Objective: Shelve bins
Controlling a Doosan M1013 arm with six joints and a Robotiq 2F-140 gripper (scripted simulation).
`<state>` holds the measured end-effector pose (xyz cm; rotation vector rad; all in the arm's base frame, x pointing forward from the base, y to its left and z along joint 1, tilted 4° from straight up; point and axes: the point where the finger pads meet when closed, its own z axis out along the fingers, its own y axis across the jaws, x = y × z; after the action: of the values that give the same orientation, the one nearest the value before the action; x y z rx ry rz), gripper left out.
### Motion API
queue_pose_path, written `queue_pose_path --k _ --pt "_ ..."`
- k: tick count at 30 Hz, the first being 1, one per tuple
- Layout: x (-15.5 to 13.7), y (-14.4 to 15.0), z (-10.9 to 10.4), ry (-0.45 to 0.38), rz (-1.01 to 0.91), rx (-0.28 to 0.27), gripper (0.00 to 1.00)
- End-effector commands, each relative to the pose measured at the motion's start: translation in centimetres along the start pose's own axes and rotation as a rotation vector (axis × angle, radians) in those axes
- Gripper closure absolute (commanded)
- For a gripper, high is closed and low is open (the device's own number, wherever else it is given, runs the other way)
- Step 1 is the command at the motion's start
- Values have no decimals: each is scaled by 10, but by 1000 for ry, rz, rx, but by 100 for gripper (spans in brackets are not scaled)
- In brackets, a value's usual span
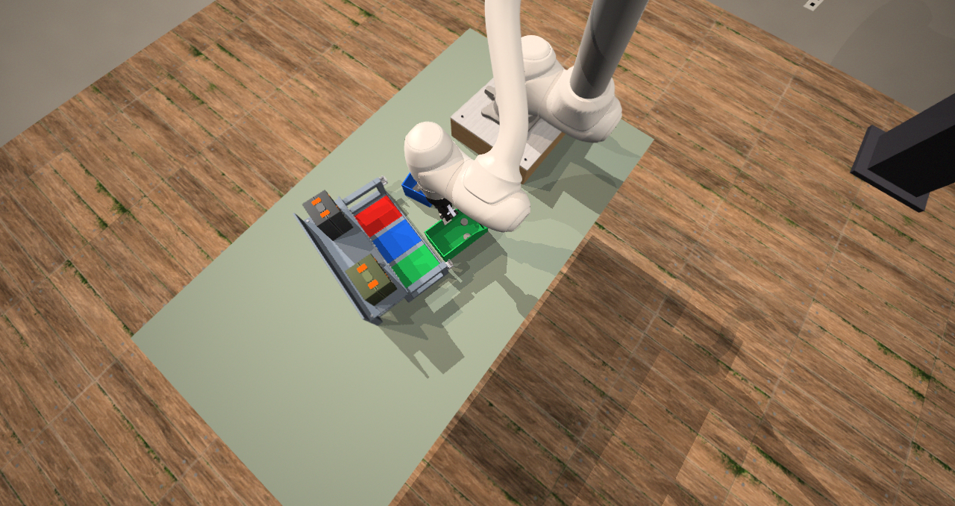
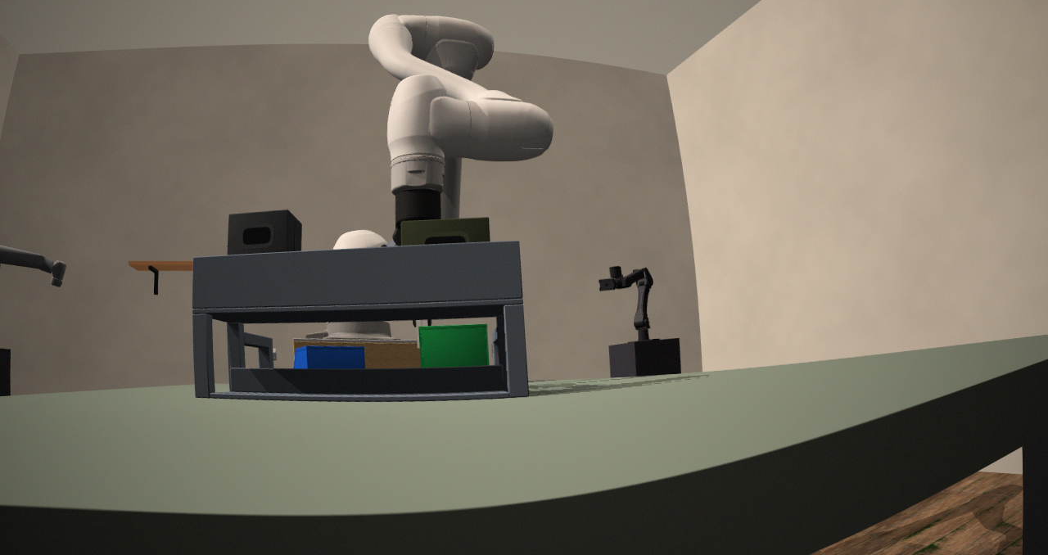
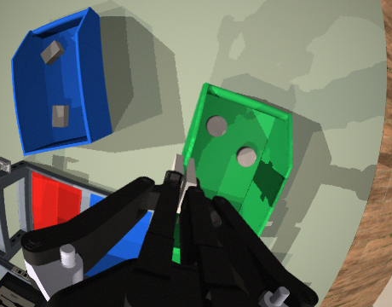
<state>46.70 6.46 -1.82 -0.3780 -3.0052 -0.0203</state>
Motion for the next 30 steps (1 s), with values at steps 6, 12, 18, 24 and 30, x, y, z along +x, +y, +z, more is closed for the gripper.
queue_pose_path --k 6,12,18,24,30 --pt "-6 1 -4 57 -3 -4 90" --pt "-8 1 -5 95 -3 -5 90" --pt "-9 1 -6 107 -3 -6 90" --pt "-9 1 -6 108 -3 -6 90" --pt "-9 1 -6 108 -3 -6 90"
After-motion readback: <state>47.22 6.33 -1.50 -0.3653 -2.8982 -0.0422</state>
